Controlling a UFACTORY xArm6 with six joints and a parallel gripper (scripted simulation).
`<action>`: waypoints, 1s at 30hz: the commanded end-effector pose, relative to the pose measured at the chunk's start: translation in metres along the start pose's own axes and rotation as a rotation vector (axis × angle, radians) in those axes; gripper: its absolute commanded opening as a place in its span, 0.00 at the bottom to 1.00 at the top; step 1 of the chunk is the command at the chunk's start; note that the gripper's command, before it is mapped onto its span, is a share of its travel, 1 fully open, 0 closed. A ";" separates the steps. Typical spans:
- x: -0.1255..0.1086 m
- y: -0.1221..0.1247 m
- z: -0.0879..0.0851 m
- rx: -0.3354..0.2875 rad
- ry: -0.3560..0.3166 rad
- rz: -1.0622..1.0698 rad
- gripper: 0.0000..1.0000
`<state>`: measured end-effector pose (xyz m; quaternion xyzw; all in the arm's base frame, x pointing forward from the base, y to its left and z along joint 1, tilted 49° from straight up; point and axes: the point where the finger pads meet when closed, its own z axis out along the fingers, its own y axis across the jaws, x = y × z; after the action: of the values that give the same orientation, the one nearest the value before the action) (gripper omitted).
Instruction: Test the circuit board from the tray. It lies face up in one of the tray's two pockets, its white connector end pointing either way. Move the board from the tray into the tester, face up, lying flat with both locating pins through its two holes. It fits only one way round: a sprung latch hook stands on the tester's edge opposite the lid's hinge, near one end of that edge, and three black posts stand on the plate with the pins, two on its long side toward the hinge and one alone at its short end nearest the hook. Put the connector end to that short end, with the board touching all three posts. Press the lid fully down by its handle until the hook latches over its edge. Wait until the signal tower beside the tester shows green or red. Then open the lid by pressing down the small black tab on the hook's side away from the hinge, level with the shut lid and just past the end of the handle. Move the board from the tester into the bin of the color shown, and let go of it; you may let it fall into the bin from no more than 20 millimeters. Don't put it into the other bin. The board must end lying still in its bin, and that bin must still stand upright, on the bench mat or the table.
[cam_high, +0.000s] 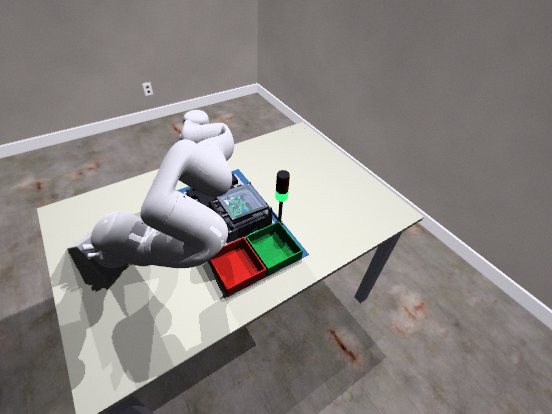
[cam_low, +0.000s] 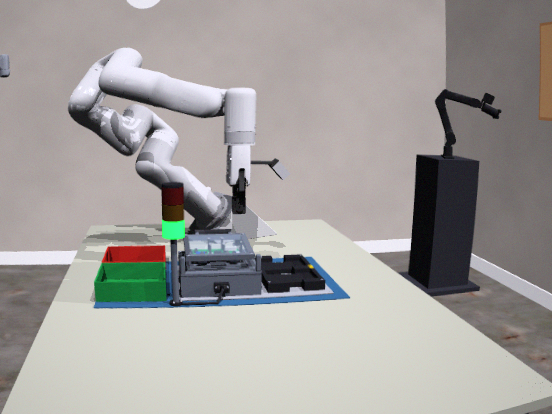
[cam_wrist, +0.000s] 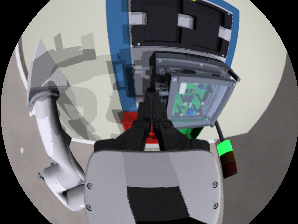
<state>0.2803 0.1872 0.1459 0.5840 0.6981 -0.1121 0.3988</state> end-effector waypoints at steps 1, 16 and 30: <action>0.000 0.001 -0.001 -0.001 0.003 -0.001 0.00; 0.000 0.001 -0.001 -0.001 0.003 -0.001 0.27; 0.000 0.001 -0.001 -0.001 0.003 -0.001 0.27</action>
<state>0.2803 0.1872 0.1459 0.5833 0.6987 -0.1126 0.3986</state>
